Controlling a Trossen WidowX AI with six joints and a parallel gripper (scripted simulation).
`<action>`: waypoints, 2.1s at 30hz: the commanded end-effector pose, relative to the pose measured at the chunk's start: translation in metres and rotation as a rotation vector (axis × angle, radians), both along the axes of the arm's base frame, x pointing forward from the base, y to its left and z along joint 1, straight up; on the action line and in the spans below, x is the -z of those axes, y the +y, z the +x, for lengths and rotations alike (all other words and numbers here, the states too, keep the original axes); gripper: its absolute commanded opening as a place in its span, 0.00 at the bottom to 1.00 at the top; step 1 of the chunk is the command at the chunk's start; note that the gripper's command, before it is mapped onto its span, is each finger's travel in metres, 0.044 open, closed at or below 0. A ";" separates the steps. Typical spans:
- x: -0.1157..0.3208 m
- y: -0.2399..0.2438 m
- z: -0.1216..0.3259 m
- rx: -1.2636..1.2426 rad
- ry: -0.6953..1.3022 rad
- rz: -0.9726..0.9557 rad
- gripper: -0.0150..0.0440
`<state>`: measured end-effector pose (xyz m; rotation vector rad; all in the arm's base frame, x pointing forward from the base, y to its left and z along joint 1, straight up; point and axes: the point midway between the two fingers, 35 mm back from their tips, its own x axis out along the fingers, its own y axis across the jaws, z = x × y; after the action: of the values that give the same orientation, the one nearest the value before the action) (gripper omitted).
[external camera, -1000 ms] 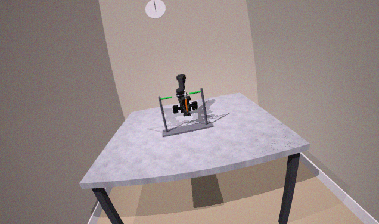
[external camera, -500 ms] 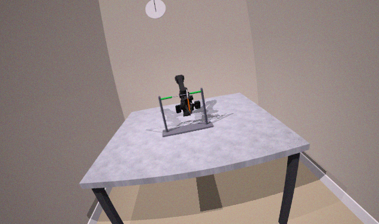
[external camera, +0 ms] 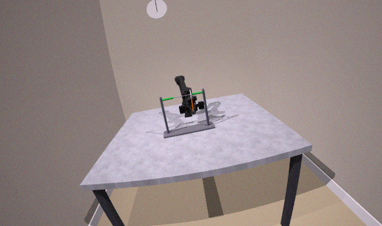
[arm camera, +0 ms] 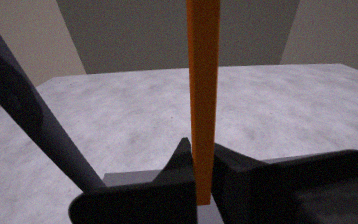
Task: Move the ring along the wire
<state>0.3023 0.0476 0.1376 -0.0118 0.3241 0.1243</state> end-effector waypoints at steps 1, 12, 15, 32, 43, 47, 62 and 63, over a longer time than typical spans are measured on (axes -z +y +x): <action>0.000 0.003 0.000 0.004 -0.001 0.005 0.00; 0.000 0.015 -0.001 -0.003 -0.004 0.007 0.00; 0.000 0.018 -0.001 -0.005 -0.004 0.008 0.00; 0.018 0.021 -0.001 -0.008 -0.005 0.008 0.00; 0.022 0.021 -0.001 -0.008 -0.005 0.008 0.00; 0.022 0.021 -0.001 -0.008 -0.005 0.008 0.00; 0.021 0.021 -0.001 -0.013 -0.005 0.006 0.49; 0.021 0.021 -0.002 -0.013 -0.005 0.006 0.53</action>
<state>0.3013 0.0691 0.1164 -0.0081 0.3177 0.1388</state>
